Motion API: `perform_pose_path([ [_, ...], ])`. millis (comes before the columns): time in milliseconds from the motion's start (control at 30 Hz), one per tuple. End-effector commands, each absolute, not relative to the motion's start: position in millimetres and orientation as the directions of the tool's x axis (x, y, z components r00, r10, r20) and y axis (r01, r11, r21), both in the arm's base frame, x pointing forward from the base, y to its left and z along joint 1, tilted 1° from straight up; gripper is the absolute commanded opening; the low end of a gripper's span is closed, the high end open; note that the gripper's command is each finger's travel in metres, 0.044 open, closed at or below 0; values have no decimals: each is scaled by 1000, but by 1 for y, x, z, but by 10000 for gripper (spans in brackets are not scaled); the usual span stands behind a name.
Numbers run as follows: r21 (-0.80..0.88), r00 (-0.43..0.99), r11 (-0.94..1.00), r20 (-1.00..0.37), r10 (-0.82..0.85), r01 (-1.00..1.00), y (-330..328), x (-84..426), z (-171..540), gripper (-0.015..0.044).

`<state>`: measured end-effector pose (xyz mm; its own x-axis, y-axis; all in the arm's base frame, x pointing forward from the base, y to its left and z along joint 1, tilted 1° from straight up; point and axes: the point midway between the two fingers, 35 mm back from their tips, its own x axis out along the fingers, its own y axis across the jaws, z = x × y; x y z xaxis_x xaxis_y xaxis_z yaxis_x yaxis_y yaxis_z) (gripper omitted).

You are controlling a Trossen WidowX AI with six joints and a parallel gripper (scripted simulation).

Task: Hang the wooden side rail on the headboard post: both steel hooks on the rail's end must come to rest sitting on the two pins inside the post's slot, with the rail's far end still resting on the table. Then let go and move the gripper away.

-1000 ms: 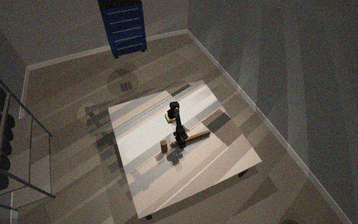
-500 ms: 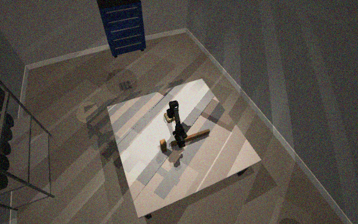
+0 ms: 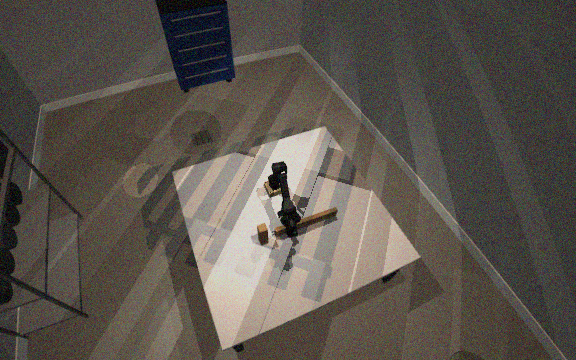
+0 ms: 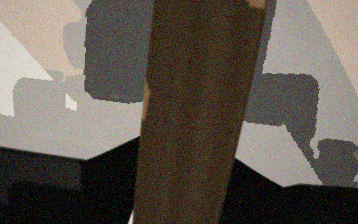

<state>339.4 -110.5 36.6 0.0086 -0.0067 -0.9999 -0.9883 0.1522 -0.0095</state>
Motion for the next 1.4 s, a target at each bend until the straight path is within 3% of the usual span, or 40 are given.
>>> perform_pose_path([
  [0, -20, 19, 152, -1000, -8, -988, -111, 340, 38, 0],
  [1367, -20, 19, 152, -1000, -8, -988, -116, 341, 41, 0],
])
